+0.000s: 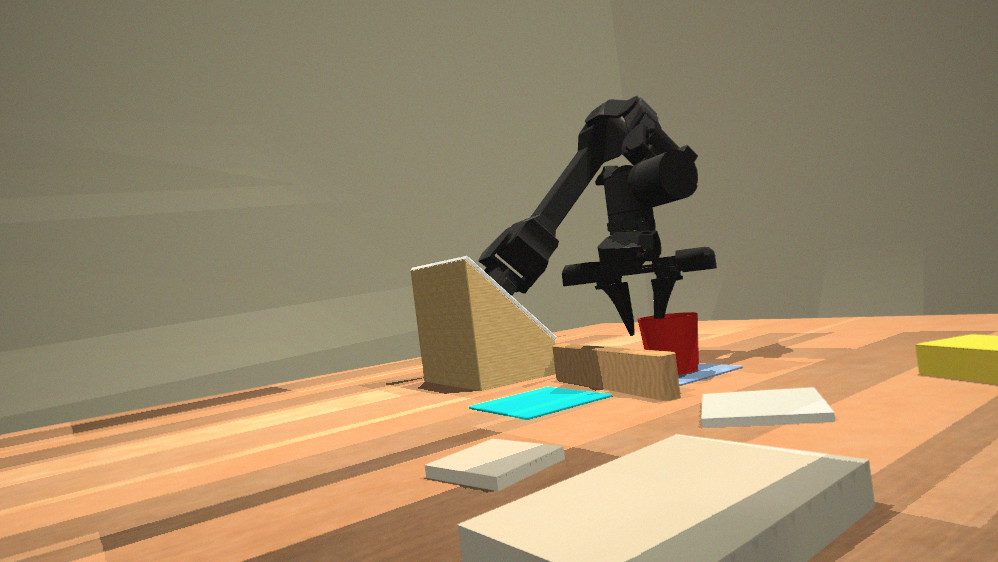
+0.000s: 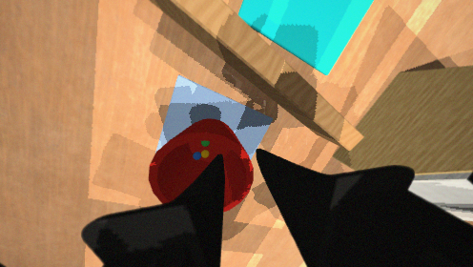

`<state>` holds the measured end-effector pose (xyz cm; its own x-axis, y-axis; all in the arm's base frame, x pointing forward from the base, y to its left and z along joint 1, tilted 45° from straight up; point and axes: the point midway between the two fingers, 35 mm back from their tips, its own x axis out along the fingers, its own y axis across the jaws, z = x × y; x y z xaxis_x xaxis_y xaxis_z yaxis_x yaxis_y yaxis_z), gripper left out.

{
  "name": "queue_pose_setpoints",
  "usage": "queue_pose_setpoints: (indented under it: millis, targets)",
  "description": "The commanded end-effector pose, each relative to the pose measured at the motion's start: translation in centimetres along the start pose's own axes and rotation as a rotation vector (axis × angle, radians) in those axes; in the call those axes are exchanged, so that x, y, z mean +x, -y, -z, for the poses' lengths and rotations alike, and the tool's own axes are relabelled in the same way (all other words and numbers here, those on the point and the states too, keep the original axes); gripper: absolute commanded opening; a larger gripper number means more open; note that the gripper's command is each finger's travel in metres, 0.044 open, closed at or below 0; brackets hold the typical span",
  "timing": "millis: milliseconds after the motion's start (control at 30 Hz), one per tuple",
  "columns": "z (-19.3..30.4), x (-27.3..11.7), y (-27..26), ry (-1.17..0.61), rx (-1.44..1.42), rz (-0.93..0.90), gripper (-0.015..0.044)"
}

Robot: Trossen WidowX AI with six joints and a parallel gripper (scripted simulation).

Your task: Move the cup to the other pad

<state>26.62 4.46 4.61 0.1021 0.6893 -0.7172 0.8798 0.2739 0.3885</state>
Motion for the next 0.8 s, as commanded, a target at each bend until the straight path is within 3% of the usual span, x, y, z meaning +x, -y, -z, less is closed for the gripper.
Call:
queue_pose_setpoints:
  millis: [0,400,533,767]
  targets:
    - [0.2,0.7,0.2,-0.009,0.006,0.002,0.0148]
    - [0.3,1.9,0.3,-0.012,0.006,0.001,0.0148]
    - [0.2,1.7,0.1,-0.005,0.000,0.000,0.0043]
    - [0.2,1.7,0.1,-0.005,0.000,0.000,0.0000]
